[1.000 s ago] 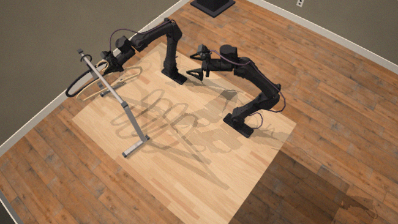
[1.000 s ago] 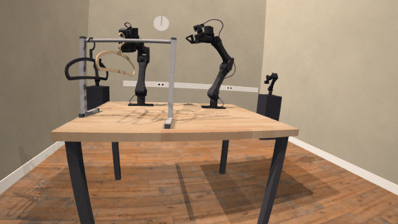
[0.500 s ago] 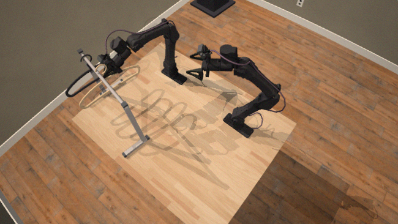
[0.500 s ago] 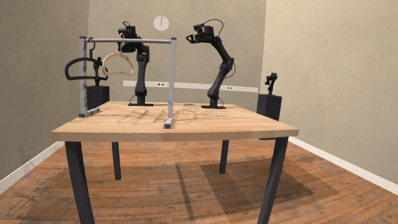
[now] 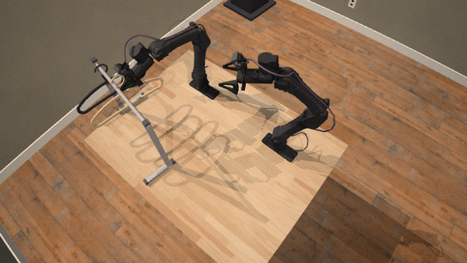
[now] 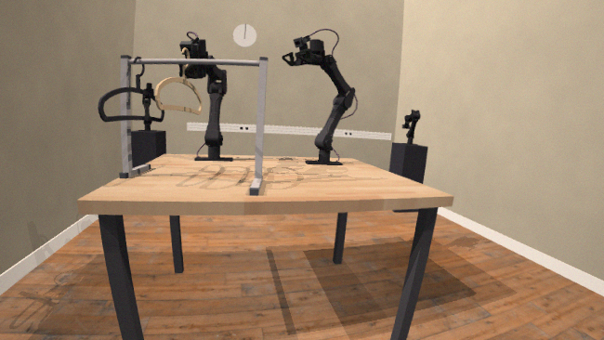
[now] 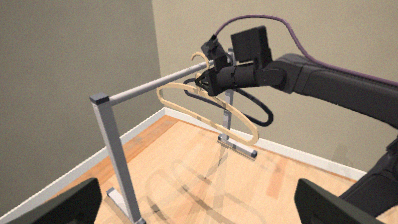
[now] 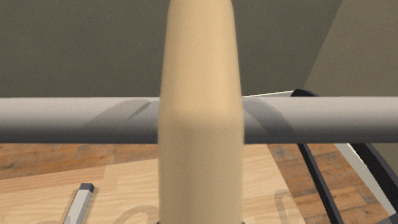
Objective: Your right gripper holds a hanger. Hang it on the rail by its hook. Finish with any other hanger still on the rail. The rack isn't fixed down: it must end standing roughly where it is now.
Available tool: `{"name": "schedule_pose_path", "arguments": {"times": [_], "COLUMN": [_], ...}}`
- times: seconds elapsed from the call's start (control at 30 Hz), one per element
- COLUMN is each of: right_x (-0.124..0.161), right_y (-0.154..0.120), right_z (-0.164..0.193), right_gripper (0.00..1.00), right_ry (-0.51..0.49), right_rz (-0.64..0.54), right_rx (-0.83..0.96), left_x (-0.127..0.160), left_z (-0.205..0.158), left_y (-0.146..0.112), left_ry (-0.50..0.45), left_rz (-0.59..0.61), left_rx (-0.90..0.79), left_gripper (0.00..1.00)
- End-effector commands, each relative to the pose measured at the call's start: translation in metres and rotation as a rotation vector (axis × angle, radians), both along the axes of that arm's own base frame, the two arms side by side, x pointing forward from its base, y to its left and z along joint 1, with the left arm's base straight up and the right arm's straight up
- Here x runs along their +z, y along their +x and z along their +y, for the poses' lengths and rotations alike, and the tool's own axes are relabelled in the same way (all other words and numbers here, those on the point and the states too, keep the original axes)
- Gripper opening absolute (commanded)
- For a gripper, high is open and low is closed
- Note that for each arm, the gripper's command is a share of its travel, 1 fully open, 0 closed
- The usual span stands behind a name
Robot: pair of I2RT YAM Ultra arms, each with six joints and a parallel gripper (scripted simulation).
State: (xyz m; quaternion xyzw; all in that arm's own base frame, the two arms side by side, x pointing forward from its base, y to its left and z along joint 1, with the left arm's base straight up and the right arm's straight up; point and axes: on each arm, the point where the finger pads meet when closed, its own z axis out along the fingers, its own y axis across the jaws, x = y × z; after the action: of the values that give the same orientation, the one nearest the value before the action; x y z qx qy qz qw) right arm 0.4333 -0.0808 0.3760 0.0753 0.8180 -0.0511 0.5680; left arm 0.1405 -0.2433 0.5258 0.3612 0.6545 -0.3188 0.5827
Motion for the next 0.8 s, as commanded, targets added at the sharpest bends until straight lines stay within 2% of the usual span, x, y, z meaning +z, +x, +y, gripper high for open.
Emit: {"name": "schedule_pose_path", "arguments": {"times": [0.0, 0.33, 0.77], "right_x": [0.003, -0.028, -0.023], "right_y": [0.013, 0.022, 0.018], "right_z": [-0.003, -0.002, -0.005], "right_gripper": [0.01, 0.01, 0.01], "right_ry": [-0.023, -0.012, -0.003], "right_rz": [-0.05, 0.006, 0.0], "right_rx": [0.0, 0.005, -0.001], "left_x": [0.012, 0.012, 0.012], "left_z": [0.004, 0.004, 0.004], "left_y": [-0.003, -0.003, -0.003], "left_ry": [-0.035, -0.035, -0.035], "left_rz": [-0.012, -0.012, -0.012], "left_rx": [-0.001, -0.001, -0.001], "left_gripper": [1.0, 1.0, 1.0]}}
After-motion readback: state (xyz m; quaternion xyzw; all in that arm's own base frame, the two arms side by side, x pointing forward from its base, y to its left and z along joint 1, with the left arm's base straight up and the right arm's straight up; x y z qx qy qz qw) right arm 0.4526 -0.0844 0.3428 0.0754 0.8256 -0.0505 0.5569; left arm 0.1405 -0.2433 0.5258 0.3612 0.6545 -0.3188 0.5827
